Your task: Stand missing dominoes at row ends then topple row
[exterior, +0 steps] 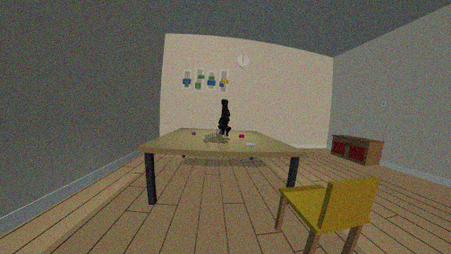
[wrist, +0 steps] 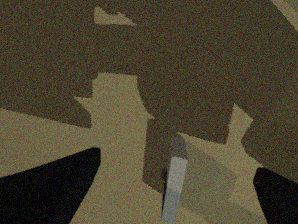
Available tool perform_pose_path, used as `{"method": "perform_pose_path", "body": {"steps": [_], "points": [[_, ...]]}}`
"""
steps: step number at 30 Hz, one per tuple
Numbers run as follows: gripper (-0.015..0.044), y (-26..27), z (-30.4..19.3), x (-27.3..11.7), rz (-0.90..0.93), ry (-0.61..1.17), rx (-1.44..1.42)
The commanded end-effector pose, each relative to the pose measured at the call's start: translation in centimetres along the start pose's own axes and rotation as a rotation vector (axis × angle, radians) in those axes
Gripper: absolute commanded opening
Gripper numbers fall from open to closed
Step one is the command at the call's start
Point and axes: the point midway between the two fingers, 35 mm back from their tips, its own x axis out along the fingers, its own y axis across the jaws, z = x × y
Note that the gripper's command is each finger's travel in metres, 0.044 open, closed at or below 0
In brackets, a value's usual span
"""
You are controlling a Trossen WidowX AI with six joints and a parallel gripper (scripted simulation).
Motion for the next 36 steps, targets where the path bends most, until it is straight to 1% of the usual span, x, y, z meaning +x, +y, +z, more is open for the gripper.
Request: {"method": "perform_pose_path", "body": {"steps": [1,9,16,32,36], "points": [[0.044,-0.1,0.0,0.5,0.005,-0.008,0.004],[0.044,-0.1,0.0,1.8,0.005,-0.007,0.004],[0.044,-0.1,0.0,1.9,0.005,-0.007,0.004],[0.0024,-0.1,0.0,1.9,0.005,-0.007,0.004],[0.0024,-0.1,0.0,1.9,0.005,-0.007,0.004]]}}
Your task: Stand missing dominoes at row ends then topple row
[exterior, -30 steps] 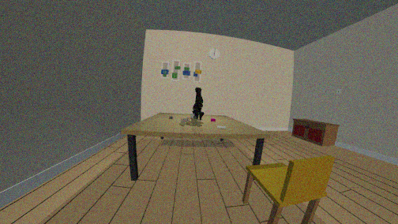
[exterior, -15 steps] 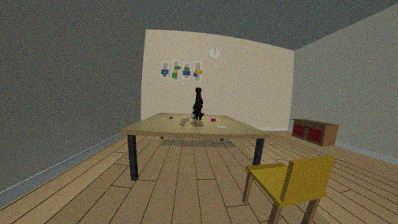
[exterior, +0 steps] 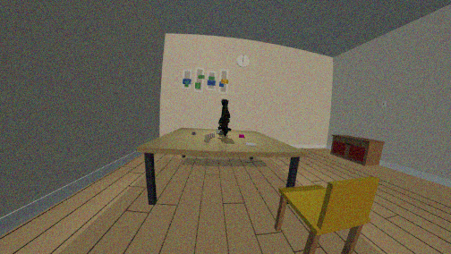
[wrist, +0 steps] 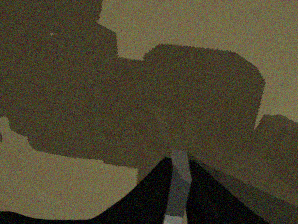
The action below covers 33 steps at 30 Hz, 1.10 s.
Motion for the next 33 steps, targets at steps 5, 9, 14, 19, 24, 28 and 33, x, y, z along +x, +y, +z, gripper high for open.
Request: {"method": "perform_pose_path", "body": {"steps": [5,9,14,19,24,28,33], "points": [[0.0024,-0.1,0.1,-0.6,-0.005,-0.004,0.005],[0.0024,0.1,0.3,-5.1,-0.004,-0.005,0.005],[0.0024,0.3,0.7,-11.3,-0.004,-0.006,0.005],[0.0024,0.5,0.9,-15.5,-0.004,-0.006,0.004],[0.0024,1.2,0.9,-15.7,-0.004,-0.006,-0.064],[0.0024,5.1,0.9,-16.8,-0.002,-0.006,-0.471],[0.0024,10.2,0.3,-17.4,0.0,-0.006,-1.004]]}}
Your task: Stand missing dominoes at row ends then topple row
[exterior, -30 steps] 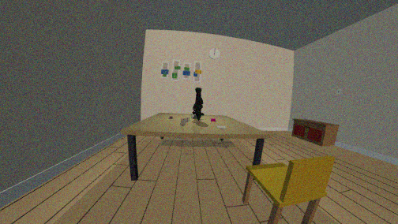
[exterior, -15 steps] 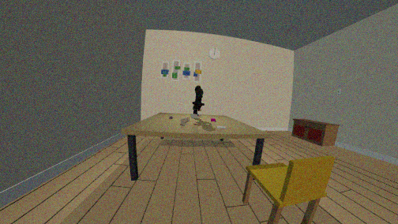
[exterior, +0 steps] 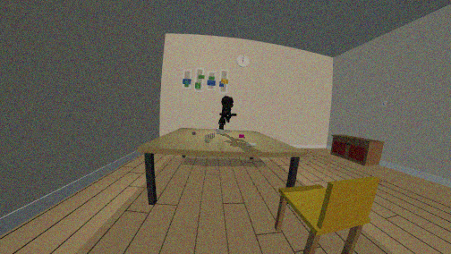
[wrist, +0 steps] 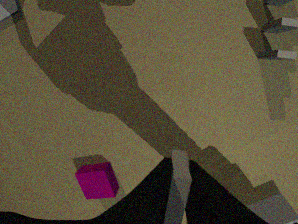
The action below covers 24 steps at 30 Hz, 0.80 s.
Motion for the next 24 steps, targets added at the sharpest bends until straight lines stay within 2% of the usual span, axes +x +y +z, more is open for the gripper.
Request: {"method": "perform_pose_path", "body": {"steps": [1,8,12,24], "points": [[0.0024,4.4,2.3,-0.5,-0.004,-0.005,-0.512],[0.0024,10.8,4.1,0.2,-0.002,-0.008,-1.258],[0.0024,13.3,4.4,0.9,-0.001,-0.01,-1.555],[0.0024,13.9,4.5,1.1,-0.001,-0.01,-1.626]]}}
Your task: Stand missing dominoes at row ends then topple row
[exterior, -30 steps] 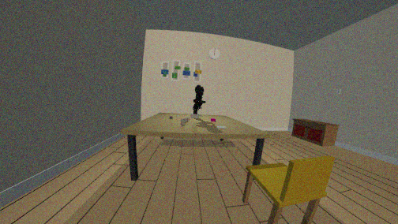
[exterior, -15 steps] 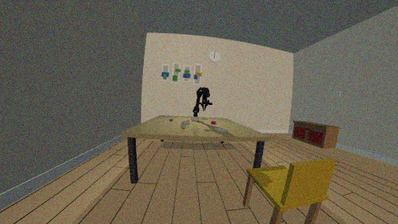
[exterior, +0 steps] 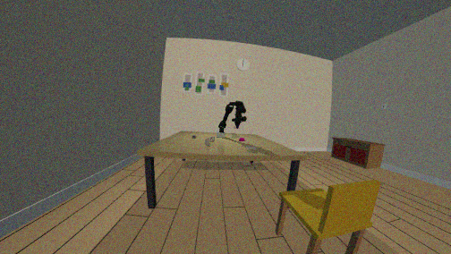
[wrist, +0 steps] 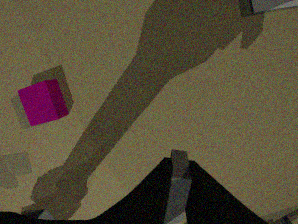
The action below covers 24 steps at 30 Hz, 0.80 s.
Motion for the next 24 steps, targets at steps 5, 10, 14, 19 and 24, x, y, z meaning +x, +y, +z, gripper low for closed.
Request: {"method": "perform_pose_path", "body": {"steps": [5,10,14,19,24], "points": [[0.0024,-0.5,0.5,0.1,-0.012,-0.01,-0.048],[0.0024,-1.6,1.6,1.3,-0.021,-0.099,-0.001],[0.0024,-2.5,2.4,2.2,-0.028,-0.173,0.034],[0.0024,-3.5,3.4,3.2,-0.034,-0.264,0.075],[0.0024,-4.5,4.2,4.0,-0.039,-0.355,0.111]]}}
